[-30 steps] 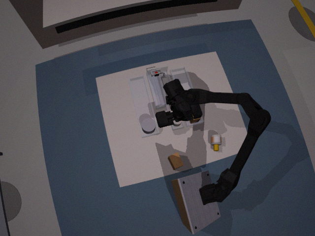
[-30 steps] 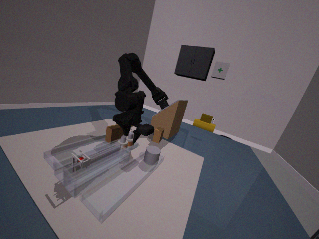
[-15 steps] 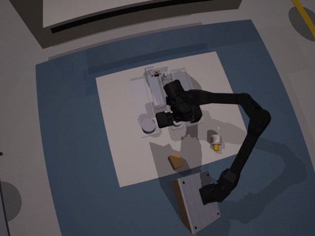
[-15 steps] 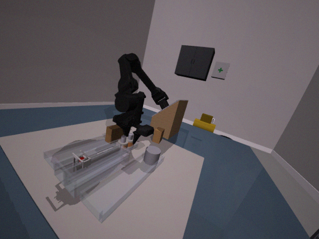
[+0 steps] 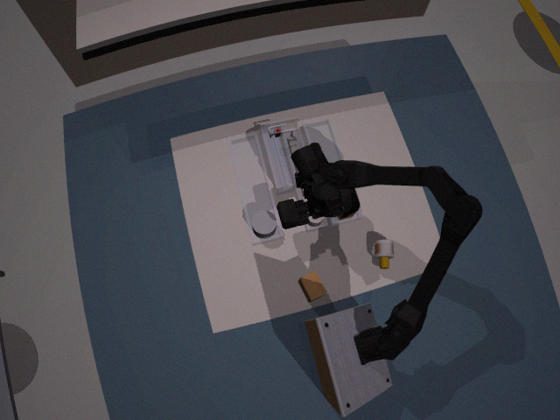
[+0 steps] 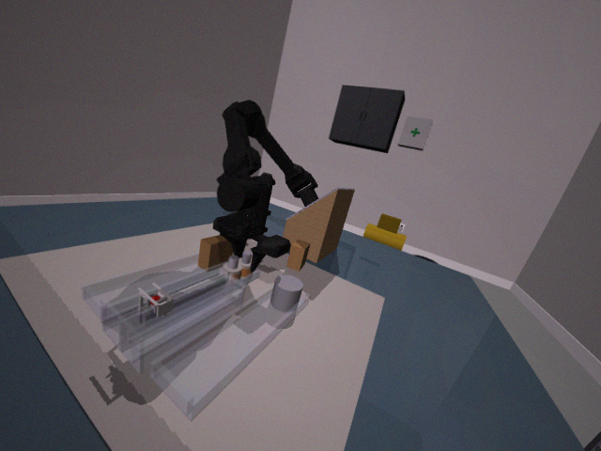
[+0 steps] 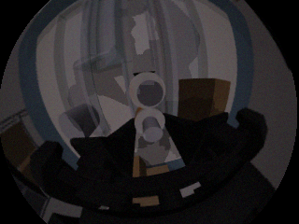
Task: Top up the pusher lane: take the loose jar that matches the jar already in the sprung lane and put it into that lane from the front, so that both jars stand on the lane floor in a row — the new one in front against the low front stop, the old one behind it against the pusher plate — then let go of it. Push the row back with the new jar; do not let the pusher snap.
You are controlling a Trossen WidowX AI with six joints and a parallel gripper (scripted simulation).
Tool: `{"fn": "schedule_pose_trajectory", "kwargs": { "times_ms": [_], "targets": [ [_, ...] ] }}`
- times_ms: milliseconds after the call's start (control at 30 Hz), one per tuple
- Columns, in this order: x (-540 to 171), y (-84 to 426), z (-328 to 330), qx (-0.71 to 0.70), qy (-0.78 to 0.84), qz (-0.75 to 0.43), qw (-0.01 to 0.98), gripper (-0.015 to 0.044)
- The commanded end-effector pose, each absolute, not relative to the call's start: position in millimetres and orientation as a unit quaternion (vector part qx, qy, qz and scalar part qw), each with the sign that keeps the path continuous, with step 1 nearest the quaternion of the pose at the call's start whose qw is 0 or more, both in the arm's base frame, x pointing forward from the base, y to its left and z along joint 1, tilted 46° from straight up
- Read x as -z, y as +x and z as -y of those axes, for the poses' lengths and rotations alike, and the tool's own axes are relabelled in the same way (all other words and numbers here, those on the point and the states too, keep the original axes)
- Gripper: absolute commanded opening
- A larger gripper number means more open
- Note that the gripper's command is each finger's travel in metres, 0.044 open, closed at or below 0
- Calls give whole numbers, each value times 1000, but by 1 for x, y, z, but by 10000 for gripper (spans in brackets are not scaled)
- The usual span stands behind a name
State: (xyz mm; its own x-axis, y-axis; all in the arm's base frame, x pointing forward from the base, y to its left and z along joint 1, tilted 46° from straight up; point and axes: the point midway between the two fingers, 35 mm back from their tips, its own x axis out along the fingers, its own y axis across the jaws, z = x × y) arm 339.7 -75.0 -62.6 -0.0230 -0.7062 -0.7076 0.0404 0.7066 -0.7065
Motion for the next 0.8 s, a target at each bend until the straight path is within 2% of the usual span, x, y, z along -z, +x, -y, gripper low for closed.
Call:
{"fn": "schedule_pose_trajectory", "kwargs": {
  "times_ms": [0,767],
  "targets": [
    [61,342,77,291,-255,-650,655,0],
    [62,338,76,291,-255,-650,655,0]
  ]
}}
